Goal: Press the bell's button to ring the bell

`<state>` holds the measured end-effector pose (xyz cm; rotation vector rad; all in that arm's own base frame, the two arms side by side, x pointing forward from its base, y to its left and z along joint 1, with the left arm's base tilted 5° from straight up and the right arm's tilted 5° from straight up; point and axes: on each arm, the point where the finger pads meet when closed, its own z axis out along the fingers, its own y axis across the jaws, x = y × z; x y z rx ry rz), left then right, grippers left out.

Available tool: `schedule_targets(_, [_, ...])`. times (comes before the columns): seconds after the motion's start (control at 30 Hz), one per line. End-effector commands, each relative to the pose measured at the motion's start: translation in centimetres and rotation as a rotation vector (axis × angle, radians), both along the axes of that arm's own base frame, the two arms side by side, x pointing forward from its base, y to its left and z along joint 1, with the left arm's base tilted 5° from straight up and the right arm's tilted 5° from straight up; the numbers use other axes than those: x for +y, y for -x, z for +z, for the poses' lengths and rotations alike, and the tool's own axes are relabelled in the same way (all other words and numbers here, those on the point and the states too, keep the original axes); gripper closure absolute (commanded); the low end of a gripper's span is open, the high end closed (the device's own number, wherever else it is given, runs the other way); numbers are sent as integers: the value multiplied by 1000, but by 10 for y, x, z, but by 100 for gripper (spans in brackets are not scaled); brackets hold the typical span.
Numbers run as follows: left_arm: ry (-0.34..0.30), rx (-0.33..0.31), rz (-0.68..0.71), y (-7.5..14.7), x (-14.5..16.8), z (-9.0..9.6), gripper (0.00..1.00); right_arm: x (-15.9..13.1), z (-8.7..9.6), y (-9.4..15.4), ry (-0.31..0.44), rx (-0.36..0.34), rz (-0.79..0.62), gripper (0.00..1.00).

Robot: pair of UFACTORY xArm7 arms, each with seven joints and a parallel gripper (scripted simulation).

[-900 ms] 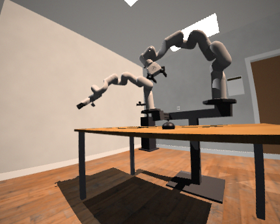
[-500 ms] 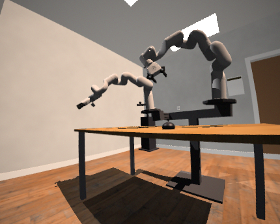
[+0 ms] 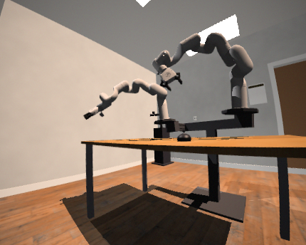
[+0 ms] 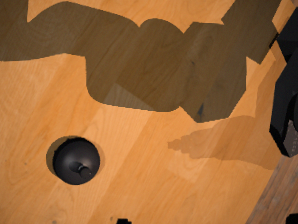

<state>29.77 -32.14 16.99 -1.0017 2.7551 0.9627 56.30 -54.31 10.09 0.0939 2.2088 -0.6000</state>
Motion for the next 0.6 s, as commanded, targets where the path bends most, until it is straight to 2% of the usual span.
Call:
schedule_targets(0.0, [4, -3, 0, -1, -1, 2, 0, -3, 7, 1, 15, -2, 8, 0])
schedule_targets(0.27, [4, -3, 0, -1, -1, 2, 0, -10, 17, 6, 46, 6, 31, 0])
schedule_targets(0.57, [4, -3, 0, -1, -1, 2, 0, -27, 44, 22, 139, 33, 102, 0])
